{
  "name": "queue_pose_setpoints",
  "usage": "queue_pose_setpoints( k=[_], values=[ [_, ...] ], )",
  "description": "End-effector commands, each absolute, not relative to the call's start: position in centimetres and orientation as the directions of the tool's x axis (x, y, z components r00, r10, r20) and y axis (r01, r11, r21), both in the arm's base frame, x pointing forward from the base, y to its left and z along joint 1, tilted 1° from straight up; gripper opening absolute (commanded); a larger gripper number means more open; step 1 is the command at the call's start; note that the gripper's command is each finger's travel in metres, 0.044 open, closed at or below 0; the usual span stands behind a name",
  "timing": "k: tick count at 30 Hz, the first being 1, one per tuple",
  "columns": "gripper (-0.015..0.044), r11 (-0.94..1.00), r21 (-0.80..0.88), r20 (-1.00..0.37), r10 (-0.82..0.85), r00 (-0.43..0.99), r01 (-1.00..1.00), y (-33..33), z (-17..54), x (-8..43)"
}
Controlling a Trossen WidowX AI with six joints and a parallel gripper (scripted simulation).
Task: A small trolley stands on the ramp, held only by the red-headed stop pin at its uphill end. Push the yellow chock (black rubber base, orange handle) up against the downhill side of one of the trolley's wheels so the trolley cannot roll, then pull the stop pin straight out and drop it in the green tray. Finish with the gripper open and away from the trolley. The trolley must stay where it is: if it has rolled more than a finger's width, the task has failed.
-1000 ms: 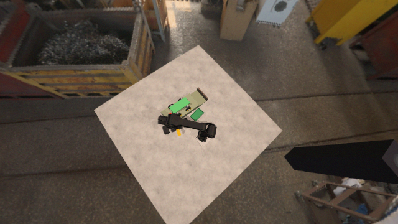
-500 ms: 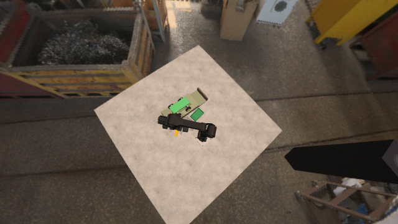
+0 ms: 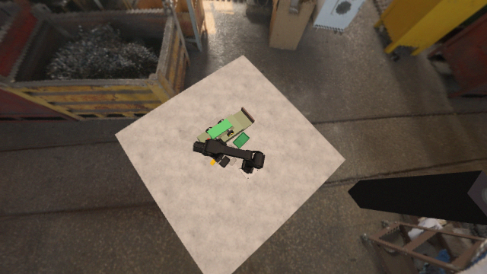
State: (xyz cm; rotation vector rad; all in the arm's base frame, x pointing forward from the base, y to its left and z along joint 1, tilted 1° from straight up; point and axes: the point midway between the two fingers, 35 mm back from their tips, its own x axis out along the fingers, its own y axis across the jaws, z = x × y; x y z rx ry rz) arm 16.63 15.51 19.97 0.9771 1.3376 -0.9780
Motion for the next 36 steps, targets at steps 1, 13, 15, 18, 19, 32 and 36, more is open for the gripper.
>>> queue_pose_setpoints(
  k=[1,13,15,18,19,32,36],
  values=[
    [0.0000,0.154,0.002,-1.000,-0.005,0.003,0.988,15.5,20.0,16.6],
    [0.0000,0.116,0.002,-1.000,-0.006,0.003,0.993,14.7,19.9,16.9],
    [0.0000,0.103,0.002,-1.000,-0.006,0.003,0.995,13.9,19.9,17.2],
    [0.0000,0.092,0.003,-1.000,-0.007,0.003,0.996,12.8,19.8,17.5],
    [0.0000,0.090,0.003,-1.000,-0.008,0.004,0.996,12.5,19.7,17.6],
    [0.0000,0.087,0.004,-1.000,-0.012,0.005,0.996,8.1,19.4,19.0],
    [0.0000,0.087,0.004,-1.000,-0.013,0.005,0.996,6.8,19.3,19.5]
  ],
)
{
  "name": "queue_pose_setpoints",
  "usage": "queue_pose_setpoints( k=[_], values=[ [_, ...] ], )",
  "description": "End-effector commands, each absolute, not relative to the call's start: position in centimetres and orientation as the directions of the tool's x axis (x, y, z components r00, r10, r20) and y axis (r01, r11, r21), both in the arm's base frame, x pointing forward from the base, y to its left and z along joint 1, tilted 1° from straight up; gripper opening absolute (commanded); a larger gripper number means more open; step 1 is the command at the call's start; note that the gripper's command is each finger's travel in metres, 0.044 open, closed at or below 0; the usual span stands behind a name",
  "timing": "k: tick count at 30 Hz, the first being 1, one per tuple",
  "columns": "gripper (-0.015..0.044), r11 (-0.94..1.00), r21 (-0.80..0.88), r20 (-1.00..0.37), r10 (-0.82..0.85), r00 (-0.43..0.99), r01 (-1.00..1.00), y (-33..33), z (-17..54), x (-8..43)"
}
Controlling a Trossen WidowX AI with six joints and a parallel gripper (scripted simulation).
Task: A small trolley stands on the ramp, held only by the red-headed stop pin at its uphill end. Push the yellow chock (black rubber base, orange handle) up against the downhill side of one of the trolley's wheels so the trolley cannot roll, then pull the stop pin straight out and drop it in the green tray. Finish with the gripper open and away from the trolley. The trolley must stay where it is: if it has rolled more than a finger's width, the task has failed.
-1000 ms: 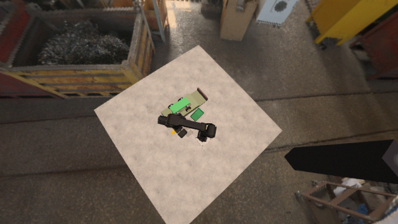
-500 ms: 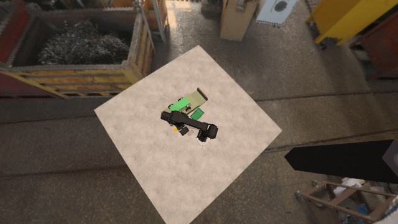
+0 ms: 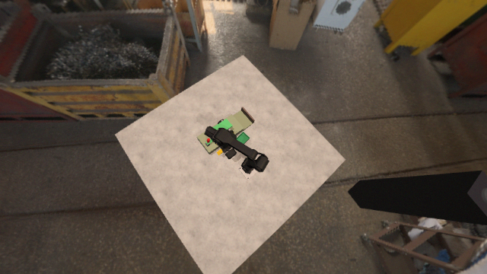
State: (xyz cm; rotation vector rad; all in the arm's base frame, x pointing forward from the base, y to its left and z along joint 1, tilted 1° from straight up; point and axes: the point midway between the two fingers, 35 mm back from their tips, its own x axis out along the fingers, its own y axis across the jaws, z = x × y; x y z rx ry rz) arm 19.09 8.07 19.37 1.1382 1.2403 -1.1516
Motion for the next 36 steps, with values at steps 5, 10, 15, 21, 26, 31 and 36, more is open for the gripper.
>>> queue_pose_setpoints(
  k=[5,10,15,21,26,31,36],
  values=[
    [0.0000,0.087,0.005,-1.000,-0.015,0.006,0.996,5.2,19.2,20.0],
    [0.0000,0.087,0.005,-1.000,-0.016,0.007,0.996,3.5,19.2,20.5],
    [0.0000,0.087,0.005,-1.000,-0.018,0.007,0.996,1.9,19.1,21.0],
    [0.0000,0.087,0.006,-1.000,-0.020,0.008,0.996,-0.1,19.0,21.6],
    [0.0000,0.087,0.006,-1.000,-0.021,0.008,0.996,-1.8,18.9,22.1],
    [0.0000,0.087,0.006,-1.000,-0.023,0.008,0.996,-3.4,18.8,22.6],
    [0.0000,0.087,0.007,-1.000,-0.024,0.009,0.996,-5.1,18.7,23.1]
  ],
)
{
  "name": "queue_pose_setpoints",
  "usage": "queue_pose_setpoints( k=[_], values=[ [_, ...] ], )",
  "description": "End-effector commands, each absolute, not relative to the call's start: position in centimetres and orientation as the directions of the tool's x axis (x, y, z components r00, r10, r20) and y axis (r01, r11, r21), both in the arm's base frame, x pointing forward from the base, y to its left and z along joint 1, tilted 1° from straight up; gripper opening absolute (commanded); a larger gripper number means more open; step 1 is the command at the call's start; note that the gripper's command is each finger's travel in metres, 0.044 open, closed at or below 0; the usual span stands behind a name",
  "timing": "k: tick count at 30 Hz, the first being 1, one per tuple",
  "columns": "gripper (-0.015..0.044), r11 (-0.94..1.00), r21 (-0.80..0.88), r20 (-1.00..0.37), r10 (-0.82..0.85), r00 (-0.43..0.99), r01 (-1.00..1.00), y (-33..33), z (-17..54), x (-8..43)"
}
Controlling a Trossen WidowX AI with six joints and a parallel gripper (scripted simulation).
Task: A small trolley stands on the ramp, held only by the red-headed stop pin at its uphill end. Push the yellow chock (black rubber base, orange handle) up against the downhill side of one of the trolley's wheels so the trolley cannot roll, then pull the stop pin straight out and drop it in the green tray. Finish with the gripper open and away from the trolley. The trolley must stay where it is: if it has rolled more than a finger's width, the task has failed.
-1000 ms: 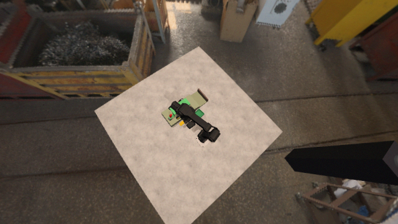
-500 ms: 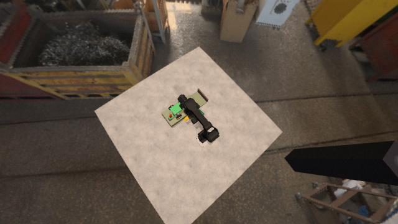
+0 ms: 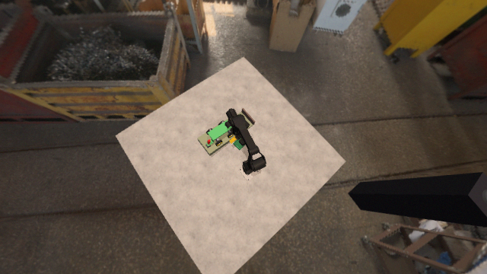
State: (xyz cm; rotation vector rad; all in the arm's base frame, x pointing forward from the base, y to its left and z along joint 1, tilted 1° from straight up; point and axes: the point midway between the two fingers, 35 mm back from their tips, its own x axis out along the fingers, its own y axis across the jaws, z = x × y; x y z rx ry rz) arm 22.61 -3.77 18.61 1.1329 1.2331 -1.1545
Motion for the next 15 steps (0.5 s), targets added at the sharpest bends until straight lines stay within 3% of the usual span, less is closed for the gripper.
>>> queue_pose_setpoints(
  k=[1,15],
  values=[
    [0.0000,0.087,0.007,-1.000,-0.025,0.009,0.996,-5.5,18.6,23.2],
    [0.0000,0.087,0.008,-1.000,-0.029,0.010,0.996,-10.4,18.5,24.7]
  ],
)
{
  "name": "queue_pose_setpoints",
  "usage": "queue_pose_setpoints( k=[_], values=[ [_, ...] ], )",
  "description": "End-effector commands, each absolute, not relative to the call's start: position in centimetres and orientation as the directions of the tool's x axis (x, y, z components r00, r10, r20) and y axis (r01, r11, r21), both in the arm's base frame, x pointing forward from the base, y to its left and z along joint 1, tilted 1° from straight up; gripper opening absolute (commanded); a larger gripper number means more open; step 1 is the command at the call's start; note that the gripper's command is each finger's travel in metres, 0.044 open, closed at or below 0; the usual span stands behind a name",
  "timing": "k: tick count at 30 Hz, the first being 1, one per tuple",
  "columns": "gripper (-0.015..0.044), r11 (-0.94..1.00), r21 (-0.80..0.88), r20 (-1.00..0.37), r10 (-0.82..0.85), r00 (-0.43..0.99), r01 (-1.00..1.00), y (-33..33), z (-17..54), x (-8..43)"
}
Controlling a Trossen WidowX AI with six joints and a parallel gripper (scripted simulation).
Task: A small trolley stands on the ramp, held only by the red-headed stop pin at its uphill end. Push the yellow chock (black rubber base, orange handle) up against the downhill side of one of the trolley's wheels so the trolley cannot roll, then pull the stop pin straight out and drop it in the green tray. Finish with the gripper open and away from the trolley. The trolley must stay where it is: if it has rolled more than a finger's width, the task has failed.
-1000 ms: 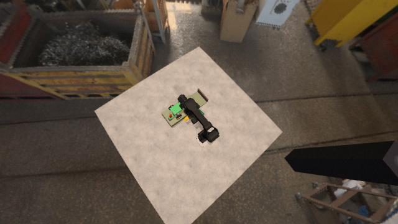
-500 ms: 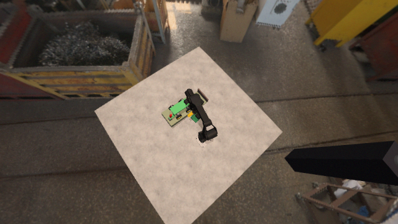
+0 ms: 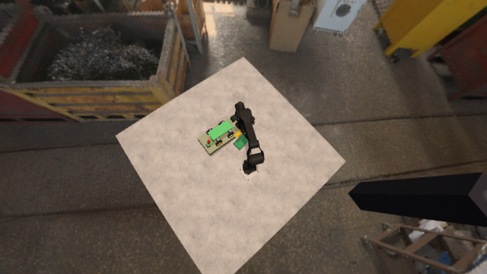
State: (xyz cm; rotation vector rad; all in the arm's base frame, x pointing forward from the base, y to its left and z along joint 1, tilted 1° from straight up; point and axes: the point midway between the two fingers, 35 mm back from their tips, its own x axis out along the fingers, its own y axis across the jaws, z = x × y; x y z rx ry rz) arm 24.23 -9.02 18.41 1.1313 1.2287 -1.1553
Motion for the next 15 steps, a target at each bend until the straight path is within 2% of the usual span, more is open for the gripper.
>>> queue_pose_setpoints(
  k=[1,9,15],
  values=[
    [0.0000,0.087,0.008,-1.000,-0.030,0.010,0.996,-10.7,18.5,24.8],
    [0.0000,0.087,0.008,-1.000,-0.027,0.010,0.996,-13.0,18.6,25.5],
    [0.0000,0.087,0.007,-0.997,0.079,0.001,0.996,-13.4,18.6,25.6]
  ],
)
